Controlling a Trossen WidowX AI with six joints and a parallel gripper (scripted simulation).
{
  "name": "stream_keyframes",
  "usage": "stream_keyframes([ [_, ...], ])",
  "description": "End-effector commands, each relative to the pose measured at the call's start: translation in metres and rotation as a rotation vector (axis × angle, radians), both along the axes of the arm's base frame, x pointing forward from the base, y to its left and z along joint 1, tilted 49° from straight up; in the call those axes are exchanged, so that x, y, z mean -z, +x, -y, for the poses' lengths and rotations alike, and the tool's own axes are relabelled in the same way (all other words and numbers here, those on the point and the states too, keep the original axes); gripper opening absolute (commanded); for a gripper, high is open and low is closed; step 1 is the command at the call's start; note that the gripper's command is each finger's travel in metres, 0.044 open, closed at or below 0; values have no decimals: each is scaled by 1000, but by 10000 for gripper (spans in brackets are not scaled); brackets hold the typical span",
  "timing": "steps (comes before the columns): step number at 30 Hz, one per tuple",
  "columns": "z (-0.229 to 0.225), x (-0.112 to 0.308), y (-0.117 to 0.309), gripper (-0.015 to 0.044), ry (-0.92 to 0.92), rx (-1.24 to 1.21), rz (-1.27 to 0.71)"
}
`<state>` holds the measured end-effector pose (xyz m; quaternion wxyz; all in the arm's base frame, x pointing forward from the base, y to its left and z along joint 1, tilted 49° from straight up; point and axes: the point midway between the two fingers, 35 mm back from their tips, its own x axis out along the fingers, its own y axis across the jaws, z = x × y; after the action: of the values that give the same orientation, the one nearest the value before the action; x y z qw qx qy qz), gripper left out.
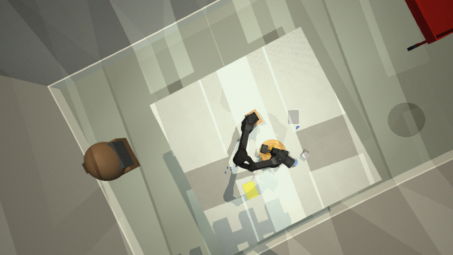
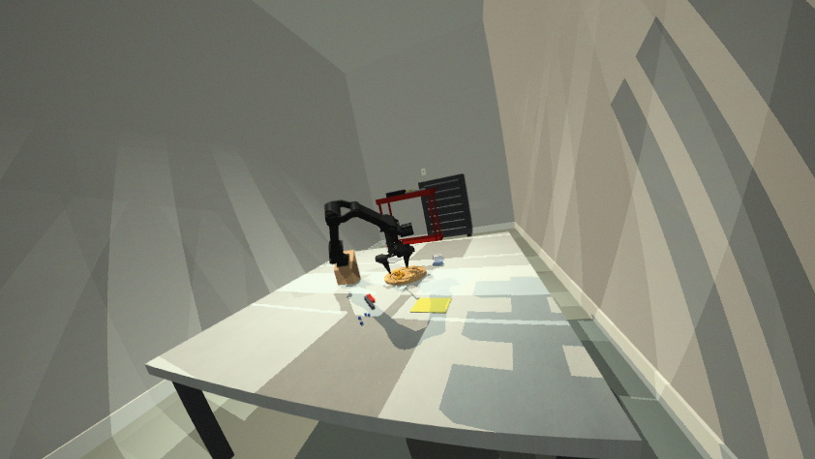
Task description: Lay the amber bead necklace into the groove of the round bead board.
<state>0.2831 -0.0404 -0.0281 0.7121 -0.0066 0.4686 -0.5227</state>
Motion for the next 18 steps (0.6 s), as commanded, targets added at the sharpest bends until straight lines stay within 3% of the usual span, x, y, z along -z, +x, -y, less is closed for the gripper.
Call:
stream_keyframes([
  [1, -1, 0, 0, 440, 1, 1, 1],
  [5, -1, 0, 0, 440, 1, 1, 1],
  [7, -5, -4, 0, 387, 2, -54, -61],
  [10, -20, -17, -2, 310, -2, -275, -311],
  [18, -23, -20, -2, 310, -4, -329, -373],
])
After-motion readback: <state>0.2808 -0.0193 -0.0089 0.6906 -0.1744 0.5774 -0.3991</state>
